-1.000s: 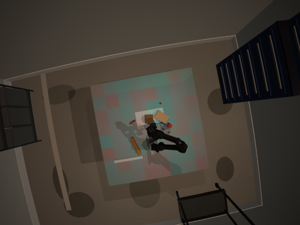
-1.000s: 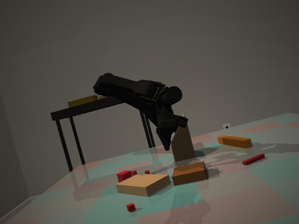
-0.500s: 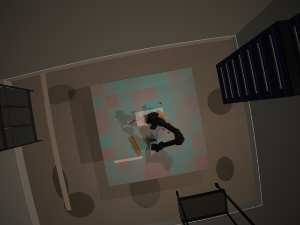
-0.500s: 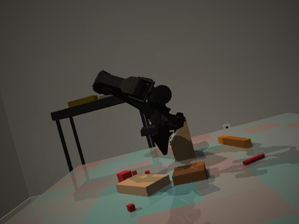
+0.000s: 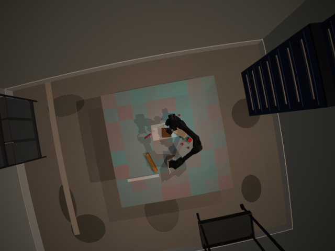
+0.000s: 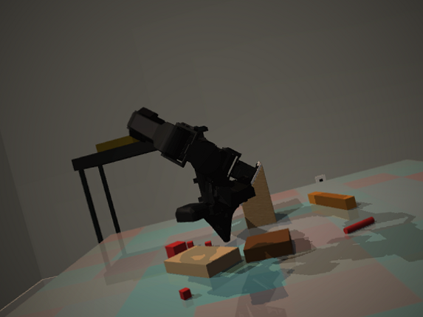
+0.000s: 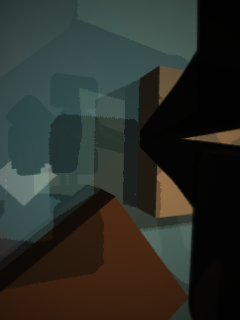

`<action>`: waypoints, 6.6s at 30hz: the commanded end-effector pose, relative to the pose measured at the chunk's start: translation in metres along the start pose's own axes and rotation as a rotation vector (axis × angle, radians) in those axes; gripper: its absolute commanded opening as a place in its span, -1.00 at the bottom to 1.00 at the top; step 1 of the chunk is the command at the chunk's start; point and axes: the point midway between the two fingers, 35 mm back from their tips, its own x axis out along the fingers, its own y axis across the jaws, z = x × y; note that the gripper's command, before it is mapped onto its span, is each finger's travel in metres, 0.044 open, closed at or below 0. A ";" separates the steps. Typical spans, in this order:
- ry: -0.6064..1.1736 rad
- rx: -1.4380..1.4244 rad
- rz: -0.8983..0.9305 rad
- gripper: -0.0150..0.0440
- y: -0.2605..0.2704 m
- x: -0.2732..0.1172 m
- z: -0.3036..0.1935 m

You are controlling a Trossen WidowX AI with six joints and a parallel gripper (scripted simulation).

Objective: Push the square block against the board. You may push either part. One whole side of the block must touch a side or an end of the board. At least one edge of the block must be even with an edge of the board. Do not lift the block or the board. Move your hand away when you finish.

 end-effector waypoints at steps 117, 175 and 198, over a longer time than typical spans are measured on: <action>0.000 0.009 0.005 -0.49 0.000 0.056 -0.055; -0.005 0.444 0.020 -0.49 -0.017 0.002 -0.042; 0.003 1.241 0.036 -0.49 -0.036 0.005 -0.103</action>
